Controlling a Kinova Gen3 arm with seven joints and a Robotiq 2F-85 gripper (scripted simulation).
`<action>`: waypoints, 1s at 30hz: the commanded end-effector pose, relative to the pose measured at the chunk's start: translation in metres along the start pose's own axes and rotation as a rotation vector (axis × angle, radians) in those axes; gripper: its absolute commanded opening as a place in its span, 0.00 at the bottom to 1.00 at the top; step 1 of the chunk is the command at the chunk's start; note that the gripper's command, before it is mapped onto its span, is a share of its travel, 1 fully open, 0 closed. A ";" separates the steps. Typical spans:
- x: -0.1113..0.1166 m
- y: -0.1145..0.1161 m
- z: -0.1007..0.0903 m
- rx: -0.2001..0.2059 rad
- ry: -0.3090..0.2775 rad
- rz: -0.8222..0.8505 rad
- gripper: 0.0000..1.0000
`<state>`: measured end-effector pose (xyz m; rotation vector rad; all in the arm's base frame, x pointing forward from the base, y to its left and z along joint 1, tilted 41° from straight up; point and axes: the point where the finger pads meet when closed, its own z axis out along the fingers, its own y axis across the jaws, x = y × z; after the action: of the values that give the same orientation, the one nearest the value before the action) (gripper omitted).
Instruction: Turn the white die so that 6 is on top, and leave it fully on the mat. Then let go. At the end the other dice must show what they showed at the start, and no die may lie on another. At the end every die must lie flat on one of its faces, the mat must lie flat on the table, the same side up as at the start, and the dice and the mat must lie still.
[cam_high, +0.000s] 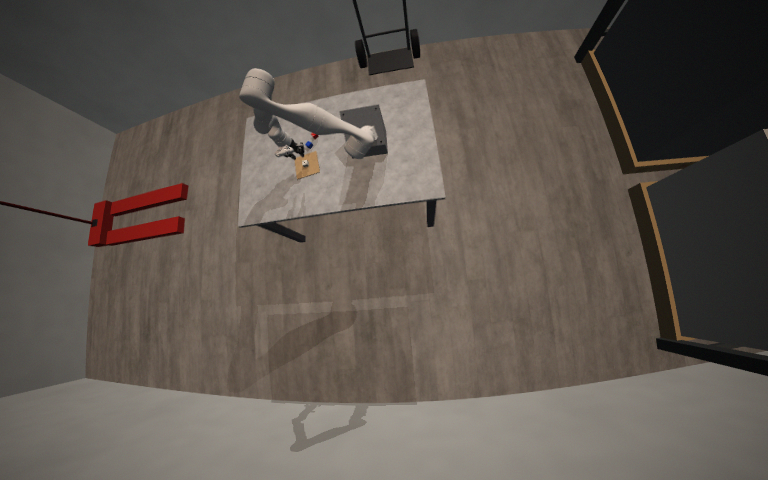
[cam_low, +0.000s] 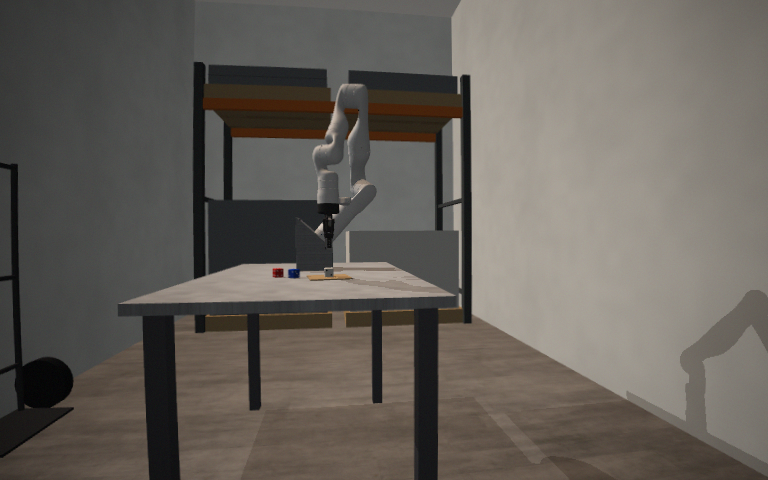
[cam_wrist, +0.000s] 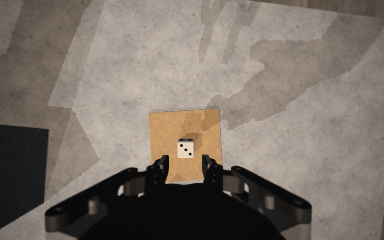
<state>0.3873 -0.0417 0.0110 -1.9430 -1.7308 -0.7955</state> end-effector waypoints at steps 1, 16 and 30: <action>0.000 0.000 -0.001 -0.001 -0.001 0.000 0.46; 0.000 0.000 0.002 -0.001 -0.001 0.002 0.46; 0.000 0.000 0.019 -0.001 -0.001 0.003 0.46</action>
<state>0.3908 -0.0332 -0.0011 -1.9532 -1.7292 -0.7964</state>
